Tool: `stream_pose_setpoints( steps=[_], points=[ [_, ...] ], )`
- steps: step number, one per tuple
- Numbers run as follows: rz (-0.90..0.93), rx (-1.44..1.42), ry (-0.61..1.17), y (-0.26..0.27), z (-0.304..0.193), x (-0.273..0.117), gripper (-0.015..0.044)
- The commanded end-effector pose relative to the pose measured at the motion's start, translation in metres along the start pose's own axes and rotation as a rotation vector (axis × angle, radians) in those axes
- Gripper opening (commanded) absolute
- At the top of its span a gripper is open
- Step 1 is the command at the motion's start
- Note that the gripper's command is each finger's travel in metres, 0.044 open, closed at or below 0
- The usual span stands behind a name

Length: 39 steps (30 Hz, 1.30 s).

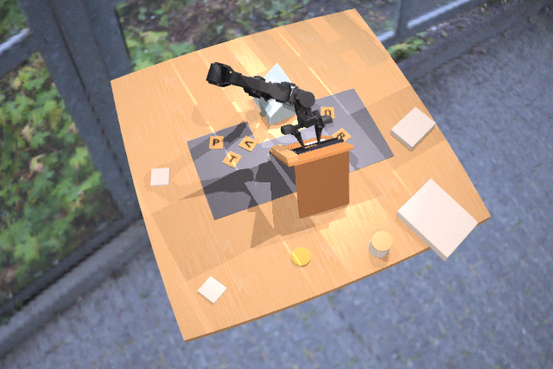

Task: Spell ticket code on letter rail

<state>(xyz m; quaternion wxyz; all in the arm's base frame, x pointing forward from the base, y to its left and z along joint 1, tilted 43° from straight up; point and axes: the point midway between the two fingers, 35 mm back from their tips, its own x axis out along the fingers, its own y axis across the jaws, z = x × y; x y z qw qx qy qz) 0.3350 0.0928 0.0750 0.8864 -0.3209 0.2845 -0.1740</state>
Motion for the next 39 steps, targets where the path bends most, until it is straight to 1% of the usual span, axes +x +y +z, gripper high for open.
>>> stream_pose_setpoints(
  steps=[1, 39],
  points=[
    [0.005, 0.004, -0.005, -0.003, 0.002, -0.001, 0.0000],
    [0.004, 0.003, -0.005, -0.024, 0.001, -0.001, 0.0000]
  ],
)
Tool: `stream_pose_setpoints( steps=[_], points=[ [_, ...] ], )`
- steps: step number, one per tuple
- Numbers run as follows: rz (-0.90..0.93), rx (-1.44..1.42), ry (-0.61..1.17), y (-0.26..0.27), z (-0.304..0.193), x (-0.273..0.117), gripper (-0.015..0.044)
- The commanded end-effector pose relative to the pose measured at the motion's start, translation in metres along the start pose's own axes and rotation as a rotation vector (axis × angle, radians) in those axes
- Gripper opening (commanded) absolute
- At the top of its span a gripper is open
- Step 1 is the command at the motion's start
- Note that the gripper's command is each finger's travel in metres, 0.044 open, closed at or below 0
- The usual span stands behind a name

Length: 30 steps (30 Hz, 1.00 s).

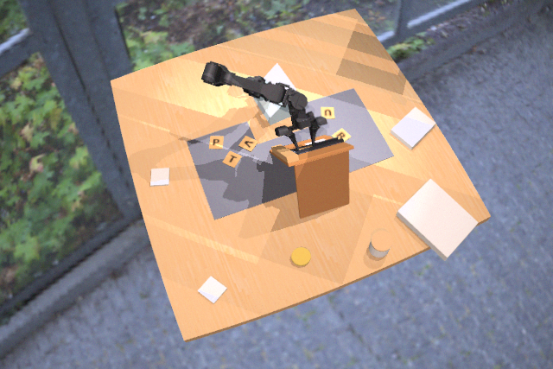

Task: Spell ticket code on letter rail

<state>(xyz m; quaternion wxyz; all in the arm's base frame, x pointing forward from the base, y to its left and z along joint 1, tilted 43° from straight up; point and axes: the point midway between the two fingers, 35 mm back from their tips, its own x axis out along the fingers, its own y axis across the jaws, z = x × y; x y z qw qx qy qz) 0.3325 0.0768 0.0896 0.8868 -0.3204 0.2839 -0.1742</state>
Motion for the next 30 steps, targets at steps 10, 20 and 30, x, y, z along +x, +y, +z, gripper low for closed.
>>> stream_pose_setpoints(
  steps=[10, 20, 30],
  points=[
    [0.004, 0.001, -0.004, -0.0075, 0.0009, -0.0008, 0.0000],
    [-0.001, 0.000, 0.000, -0.0098, -0.0003, 0.0000, 0.0053],
    [0.004, 0.001, -0.003, -0.0100, -0.0002, -0.0057, 0.0295]
  ],
)
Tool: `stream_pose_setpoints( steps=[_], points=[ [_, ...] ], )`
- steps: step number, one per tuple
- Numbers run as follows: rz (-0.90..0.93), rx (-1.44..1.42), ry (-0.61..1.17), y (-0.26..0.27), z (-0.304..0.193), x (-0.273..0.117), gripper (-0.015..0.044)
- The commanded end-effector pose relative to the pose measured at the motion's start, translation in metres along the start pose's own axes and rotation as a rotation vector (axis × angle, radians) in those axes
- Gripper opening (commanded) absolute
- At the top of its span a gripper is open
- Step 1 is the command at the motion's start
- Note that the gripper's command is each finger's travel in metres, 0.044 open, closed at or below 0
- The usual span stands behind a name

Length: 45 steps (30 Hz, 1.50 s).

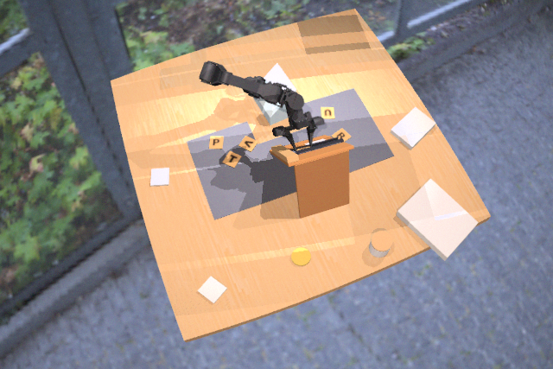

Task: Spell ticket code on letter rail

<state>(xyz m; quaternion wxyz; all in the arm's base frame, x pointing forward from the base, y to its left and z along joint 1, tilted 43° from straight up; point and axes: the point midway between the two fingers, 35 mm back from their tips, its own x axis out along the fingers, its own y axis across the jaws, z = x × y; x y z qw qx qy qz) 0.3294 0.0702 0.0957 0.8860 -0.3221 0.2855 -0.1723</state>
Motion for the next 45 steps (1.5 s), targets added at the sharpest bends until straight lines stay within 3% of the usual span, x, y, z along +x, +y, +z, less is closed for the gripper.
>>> stream_pose_setpoints(
  steps=[1, 45],
  points=[
    [0.001, 0.006, -0.005, -0.001, 0.001, -0.006, 0.0295],
    [0.003, 0.005, -0.003, 0.003, -0.002, -0.038, 0.0295]
  ],
)
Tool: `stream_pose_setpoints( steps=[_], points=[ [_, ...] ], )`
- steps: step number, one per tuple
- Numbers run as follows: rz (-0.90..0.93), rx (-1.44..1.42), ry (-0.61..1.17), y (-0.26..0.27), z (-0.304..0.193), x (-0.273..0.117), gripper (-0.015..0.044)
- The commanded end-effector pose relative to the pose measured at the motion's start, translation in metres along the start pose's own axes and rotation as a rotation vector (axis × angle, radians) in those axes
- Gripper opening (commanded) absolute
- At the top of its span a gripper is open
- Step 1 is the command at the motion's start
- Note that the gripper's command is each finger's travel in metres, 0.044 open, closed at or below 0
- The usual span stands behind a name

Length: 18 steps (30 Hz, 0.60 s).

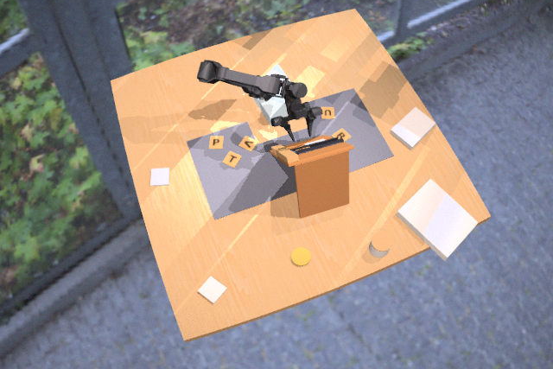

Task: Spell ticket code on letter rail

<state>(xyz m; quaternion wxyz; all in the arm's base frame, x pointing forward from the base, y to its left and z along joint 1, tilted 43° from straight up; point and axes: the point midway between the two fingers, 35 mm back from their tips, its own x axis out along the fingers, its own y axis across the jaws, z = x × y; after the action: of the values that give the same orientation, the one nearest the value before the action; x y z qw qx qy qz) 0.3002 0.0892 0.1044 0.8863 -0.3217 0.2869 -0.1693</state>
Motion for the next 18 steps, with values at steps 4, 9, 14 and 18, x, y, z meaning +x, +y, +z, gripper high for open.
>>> stream_pose_setpoints(
  steps=[4, 9, 14, 18],
  points=[
    [-0.003, 0.006, -0.003, -0.0016, 0.0017, -0.0041, 0.0295],
    [-0.003, 0.006, -0.003, -0.0024, 0.0025, -0.0060, 0.0295],
    [-0.003, 0.006, -0.003, -0.0034, 0.0037, -0.0072, 0.0295],
    [0.001, -0.001, 0.000, -0.0018, 0.0020, -0.0062, 0.0216]
  ],
)
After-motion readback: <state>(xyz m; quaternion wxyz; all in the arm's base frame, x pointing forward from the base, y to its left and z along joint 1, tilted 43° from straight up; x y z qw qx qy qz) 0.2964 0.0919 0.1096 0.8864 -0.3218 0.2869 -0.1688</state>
